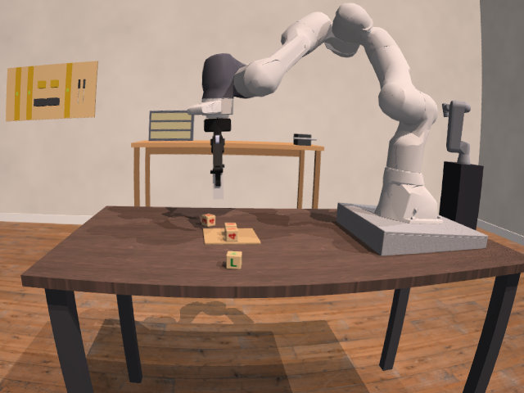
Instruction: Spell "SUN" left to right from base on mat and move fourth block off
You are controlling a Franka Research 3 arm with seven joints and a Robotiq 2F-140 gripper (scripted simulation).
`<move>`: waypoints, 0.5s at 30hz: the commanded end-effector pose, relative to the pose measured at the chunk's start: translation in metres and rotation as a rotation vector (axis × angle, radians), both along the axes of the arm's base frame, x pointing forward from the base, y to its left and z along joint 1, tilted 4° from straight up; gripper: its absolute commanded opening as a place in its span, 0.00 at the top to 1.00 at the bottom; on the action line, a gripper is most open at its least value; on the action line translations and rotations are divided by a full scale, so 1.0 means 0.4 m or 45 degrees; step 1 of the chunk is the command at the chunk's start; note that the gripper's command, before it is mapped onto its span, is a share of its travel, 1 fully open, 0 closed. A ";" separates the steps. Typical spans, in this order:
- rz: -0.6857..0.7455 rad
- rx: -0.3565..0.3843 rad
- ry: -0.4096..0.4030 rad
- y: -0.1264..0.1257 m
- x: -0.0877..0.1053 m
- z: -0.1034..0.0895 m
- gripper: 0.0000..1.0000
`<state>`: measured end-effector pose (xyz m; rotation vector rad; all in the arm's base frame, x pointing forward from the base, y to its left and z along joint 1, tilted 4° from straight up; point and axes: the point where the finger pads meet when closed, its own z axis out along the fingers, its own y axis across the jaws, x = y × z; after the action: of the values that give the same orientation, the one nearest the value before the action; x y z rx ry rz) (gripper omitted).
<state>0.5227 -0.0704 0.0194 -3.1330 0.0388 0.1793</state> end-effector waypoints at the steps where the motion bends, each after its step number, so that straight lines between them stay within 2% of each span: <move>1: -0.176 -0.011 -0.008 -0.005 0.010 0.003 0.00; 7: -0.259 -0.021 -0.010 -0.014 0.014 0.005 0.00; 15: -0.454 -0.043 -0.016 -0.035 0.026 0.008 0.00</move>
<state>0.5297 -0.0828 0.0210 -3.1209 0.4075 0.1674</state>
